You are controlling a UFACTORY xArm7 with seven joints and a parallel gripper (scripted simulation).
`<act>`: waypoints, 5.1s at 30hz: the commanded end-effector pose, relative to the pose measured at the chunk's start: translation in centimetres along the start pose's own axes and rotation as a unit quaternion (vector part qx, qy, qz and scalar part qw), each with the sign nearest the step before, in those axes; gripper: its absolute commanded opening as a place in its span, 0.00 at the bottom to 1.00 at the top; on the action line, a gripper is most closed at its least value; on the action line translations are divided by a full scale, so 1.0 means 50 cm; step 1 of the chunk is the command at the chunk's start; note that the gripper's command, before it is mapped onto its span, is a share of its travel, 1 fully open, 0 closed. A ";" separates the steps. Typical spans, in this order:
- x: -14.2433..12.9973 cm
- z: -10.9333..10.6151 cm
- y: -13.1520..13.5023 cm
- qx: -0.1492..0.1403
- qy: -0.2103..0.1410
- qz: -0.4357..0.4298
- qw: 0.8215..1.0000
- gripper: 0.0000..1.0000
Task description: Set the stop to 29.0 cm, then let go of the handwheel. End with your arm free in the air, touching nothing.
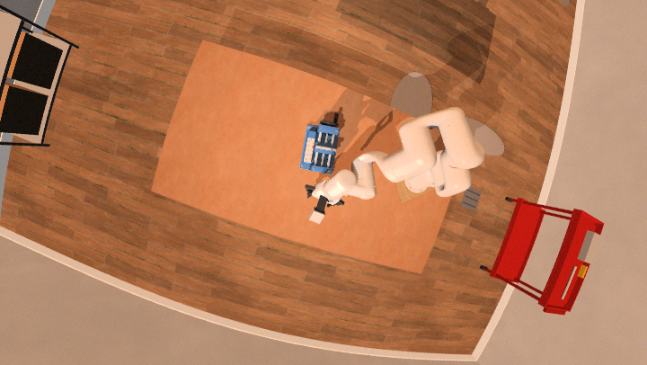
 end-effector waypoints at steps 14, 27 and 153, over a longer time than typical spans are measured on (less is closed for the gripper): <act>-0.007 -0.011 0.013 -0.002 -0.011 0.021 1.000 1.00; -0.037 -0.036 0.041 -0.001 -0.031 0.078 0.996 1.00; -0.304 -0.414 0.132 0.010 -0.149 0.630 0.762 1.00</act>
Point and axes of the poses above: the point where the finger pads meet when closed, its own z axis out along the fingers, its own y axis across the jaws, x = y × z, the point moved 1 cm from there along -z, back along the fingers, and after that the axes turned 4 degrees about z, right-handed, at the moved point
